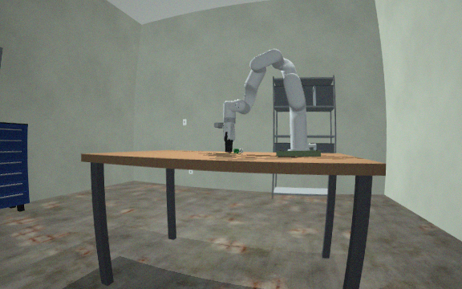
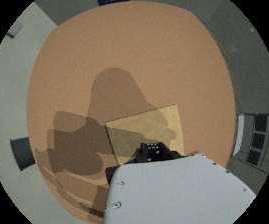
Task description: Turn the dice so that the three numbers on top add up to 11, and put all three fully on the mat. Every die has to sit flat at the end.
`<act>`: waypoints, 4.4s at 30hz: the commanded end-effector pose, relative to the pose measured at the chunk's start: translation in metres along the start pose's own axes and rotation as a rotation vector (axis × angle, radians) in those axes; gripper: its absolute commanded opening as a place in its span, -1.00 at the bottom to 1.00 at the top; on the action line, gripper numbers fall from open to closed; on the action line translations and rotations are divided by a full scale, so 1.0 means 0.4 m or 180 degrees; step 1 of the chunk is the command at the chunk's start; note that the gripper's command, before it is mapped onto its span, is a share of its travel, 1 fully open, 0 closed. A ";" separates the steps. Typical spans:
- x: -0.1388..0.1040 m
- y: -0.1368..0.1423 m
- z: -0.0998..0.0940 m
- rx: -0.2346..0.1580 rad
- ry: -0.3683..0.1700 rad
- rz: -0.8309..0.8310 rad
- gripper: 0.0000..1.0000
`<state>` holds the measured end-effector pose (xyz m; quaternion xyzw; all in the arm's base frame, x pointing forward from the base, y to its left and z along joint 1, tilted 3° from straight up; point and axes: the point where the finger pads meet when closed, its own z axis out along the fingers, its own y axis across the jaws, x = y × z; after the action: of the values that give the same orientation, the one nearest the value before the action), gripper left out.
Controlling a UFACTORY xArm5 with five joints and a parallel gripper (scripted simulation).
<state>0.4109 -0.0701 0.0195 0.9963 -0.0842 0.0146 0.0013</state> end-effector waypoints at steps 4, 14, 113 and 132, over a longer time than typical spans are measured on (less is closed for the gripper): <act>0.003 0.000 -0.002 0.0000 0.0011 0.0000 -0.58; 0.003 0.000 0.002 0.0000 0.0011 0.0000 -0.58; 0.003 -0.007 -0.205 0.0001 0.0010 0.0000 -0.17; 0.003 -0.007 -0.218 0.0001 0.0010 0.0000 1.00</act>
<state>0.4086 -0.0668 0.1051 0.9963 -0.0842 0.0142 0.0011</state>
